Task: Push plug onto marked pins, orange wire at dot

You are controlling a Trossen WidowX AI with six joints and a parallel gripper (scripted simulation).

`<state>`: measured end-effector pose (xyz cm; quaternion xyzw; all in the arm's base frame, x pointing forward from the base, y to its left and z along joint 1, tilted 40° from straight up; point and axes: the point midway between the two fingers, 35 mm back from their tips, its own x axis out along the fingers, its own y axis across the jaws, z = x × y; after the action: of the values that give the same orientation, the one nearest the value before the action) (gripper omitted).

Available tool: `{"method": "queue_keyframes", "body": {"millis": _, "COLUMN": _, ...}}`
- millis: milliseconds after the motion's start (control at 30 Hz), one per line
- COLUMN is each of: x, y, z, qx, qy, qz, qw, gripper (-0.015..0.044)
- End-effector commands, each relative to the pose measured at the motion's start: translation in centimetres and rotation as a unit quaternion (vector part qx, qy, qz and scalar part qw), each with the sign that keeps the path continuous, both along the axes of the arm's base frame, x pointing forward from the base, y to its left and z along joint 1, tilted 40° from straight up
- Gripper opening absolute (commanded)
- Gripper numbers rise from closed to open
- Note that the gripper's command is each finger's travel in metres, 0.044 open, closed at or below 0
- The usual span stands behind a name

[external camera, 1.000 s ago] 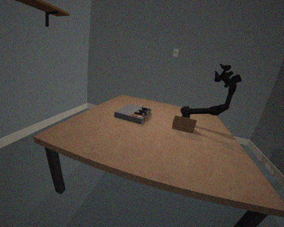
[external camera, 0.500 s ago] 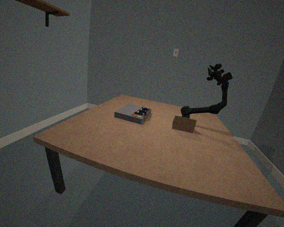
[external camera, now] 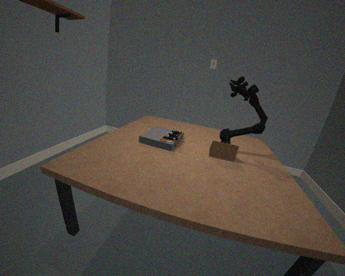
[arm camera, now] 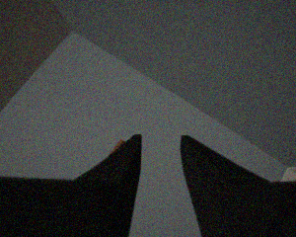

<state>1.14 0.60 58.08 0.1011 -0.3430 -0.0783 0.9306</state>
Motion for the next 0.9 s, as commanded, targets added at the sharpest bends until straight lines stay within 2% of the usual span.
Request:
{"method": "queue_keyframes", "body": {"millis": 0, "x": 5.0, "y": -1.7, "z": -1.3, "qx": 0.0, "qy": 0.042, "qz": 0.006, "qw": 0.999, "gripper": 0.0115}}
{"method": "queue_keyframes", "body": {"millis": 400, "x": 16.5, "y": -3.7, "z": -7.0, "qx": -0.021, "qy": 0.139, "qz": 0.025, "qw": 0.99, "gripper": 0.0115}}
{"method": "queue_keyframes", "body": {"millis": 867, "x": 26.7, "y": -2.5, "z": -17.6, "qx": -0.068, "qy": 0.25, "qz": 0.054, "qw": 0.964, "gripper": 0.0115}}
